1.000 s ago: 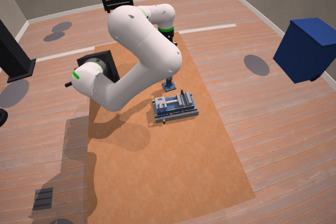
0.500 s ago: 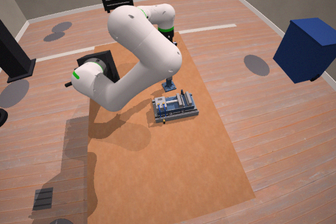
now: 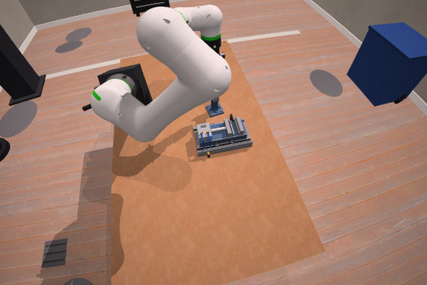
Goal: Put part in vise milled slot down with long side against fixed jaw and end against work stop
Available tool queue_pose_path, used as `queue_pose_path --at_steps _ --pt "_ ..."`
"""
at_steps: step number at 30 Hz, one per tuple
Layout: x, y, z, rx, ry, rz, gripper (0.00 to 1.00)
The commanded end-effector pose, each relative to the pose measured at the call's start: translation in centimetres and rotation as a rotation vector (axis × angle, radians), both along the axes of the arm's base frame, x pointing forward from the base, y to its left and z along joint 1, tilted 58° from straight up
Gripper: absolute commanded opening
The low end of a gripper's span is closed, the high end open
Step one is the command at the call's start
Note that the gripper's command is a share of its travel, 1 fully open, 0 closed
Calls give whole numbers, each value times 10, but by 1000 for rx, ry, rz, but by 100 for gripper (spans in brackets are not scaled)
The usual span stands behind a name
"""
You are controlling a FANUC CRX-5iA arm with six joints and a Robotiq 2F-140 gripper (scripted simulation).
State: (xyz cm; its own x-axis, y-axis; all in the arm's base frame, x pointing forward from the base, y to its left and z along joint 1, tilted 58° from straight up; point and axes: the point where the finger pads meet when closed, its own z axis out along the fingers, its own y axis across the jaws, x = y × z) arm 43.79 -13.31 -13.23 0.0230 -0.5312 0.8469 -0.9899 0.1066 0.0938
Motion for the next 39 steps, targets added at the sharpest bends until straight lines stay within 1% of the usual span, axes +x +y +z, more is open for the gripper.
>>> queue_pose_path --at_steps 1,21,32,39 --pt "0 0 0 0 0 0 0" --pt "0 0 0 -9 1 1 0" --pt "0 1 -1 -38 4 4 0" --pt "0 1 -2 -78 8 7 0"
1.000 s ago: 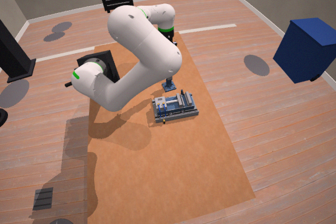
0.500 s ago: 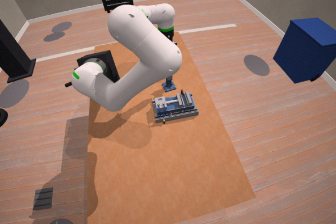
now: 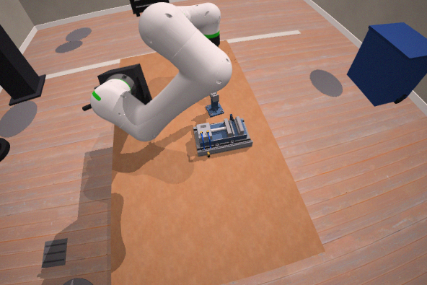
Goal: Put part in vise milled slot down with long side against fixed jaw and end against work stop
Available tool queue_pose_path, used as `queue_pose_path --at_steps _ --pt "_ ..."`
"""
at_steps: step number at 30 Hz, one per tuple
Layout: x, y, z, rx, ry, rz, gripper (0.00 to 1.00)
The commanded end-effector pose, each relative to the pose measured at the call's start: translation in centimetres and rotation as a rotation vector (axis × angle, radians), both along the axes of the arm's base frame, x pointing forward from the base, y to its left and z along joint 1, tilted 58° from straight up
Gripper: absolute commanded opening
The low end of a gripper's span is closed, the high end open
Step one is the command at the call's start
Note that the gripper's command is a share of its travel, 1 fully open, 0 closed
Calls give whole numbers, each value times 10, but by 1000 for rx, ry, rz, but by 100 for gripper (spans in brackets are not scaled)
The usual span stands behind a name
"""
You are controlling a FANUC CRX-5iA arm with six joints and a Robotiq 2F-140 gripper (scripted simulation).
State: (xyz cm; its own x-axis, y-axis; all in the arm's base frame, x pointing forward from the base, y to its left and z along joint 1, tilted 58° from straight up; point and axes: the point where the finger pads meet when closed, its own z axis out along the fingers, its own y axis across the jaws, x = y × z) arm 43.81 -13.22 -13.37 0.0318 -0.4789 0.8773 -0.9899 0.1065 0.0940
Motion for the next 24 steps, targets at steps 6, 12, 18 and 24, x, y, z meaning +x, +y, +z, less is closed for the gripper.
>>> queue_pose_path --at_steps 6,12,18,24 --pt "0 1 -2 -63 7 6 0" --pt "0 1 -2 -100 11 9 0" --pt "0 2 -4 -160 17 15 0" --pt "0 2 -5 -227 24 22 0"
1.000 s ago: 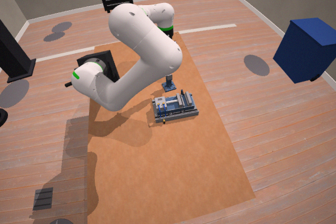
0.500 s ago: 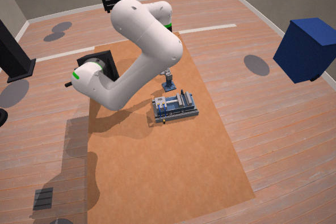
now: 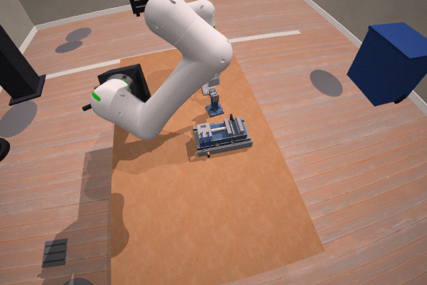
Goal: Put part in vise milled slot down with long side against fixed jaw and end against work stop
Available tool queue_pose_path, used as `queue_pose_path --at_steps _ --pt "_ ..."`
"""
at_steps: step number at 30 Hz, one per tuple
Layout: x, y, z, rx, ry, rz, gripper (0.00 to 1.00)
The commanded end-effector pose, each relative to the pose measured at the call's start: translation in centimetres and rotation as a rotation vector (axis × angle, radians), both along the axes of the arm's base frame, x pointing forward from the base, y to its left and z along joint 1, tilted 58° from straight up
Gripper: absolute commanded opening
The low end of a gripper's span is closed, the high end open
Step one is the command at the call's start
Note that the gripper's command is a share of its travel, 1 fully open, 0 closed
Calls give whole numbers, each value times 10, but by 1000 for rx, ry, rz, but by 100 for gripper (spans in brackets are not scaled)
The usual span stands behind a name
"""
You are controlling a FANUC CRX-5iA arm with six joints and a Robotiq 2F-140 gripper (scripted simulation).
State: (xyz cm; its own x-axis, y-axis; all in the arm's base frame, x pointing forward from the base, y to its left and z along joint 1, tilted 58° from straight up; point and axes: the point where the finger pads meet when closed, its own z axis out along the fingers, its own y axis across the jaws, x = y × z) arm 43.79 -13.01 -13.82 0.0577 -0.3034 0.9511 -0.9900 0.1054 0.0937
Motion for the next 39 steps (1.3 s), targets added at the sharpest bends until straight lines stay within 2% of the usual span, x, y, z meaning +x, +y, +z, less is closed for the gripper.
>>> queue_pose_path --at_steps 1,3,18,20,34,39 --pt "0 0 -1 -48 5 4 0" --pt "0 0 -1 -48 5 4 0" --pt "0 1 -6 -226 24 20 0" --pt "0 1 -6 -226 24 20 0" --pt "-1 1 -10 -374 40 34 0" --pt "-1 1 -10 -400 43 37 0"
